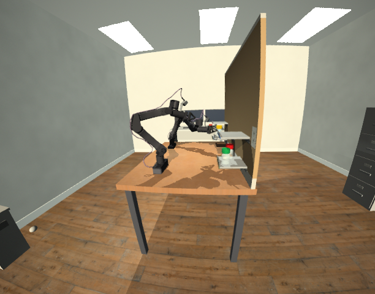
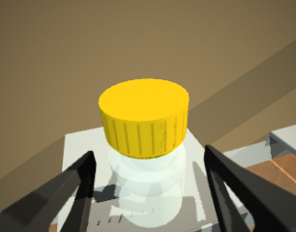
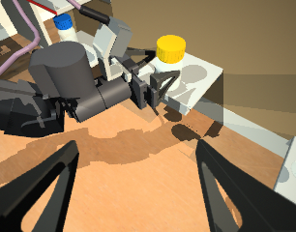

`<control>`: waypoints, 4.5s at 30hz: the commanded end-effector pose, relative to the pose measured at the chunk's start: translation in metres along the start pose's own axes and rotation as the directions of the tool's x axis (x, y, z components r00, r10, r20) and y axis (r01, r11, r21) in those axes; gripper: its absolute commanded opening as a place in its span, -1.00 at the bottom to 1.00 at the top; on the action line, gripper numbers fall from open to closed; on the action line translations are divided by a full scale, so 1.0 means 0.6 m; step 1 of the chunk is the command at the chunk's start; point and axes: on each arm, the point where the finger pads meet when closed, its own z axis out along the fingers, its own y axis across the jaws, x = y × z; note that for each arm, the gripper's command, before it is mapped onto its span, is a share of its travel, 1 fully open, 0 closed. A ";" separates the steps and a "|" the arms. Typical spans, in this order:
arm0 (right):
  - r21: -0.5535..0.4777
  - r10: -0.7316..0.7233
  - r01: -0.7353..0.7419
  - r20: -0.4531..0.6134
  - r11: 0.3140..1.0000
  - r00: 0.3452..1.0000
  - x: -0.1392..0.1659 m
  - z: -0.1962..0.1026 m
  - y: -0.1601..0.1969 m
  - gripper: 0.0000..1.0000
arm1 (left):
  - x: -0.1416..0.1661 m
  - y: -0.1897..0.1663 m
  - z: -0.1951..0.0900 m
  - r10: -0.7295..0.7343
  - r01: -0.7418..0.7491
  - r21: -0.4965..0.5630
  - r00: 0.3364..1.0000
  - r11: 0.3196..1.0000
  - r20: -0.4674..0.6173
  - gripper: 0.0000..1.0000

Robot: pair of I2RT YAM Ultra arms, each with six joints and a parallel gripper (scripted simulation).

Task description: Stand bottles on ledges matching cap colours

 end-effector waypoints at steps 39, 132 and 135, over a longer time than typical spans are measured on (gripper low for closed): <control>0.006 0.001 -0.001 0.026 1.000 1.000 -0.011 -0.012 -0.001 0.79 | -0.031 0.003 0.024 -0.007 0.007 0.001 1.000 1.000 0.025 -0.21; 0.006 0.001 -0.001 0.030 1.000 1.000 -0.012 -0.012 -0.001 0.79 | -0.198 0.004 -0.178 -0.028 0.027 0.015 0.998 1.000 0.056 0.03; -0.011 -0.003 0.004 0.077 1.000 0.997 -0.040 -0.003 0.008 0.79 | -0.181 0.013 -0.185 -0.027 0.025 0.044 0.998 0.999 0.058 0.03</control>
